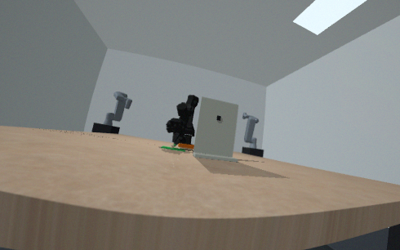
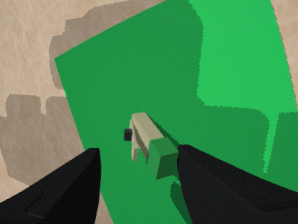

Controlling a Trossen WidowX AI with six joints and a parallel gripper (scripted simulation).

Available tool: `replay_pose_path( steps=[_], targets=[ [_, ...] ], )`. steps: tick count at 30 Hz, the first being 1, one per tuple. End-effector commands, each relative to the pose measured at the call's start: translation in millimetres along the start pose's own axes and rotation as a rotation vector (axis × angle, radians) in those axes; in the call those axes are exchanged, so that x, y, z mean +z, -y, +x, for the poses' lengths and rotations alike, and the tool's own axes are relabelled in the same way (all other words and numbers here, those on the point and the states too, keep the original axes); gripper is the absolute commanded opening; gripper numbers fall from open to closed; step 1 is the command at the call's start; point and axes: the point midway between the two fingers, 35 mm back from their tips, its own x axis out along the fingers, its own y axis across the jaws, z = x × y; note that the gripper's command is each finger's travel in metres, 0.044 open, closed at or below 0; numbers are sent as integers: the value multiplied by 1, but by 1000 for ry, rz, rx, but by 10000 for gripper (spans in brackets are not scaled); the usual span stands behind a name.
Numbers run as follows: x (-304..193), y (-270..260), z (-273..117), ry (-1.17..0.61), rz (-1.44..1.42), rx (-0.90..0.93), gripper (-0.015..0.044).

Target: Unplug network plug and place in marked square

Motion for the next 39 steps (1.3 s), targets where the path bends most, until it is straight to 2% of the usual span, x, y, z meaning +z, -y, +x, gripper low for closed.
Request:
replay_pose_path(
  steps=[1,39],
  targets=[
    [0,-2,-5,2,4,9,156],
    [-1,-20,-41,0,2,7,156]
  ],
)
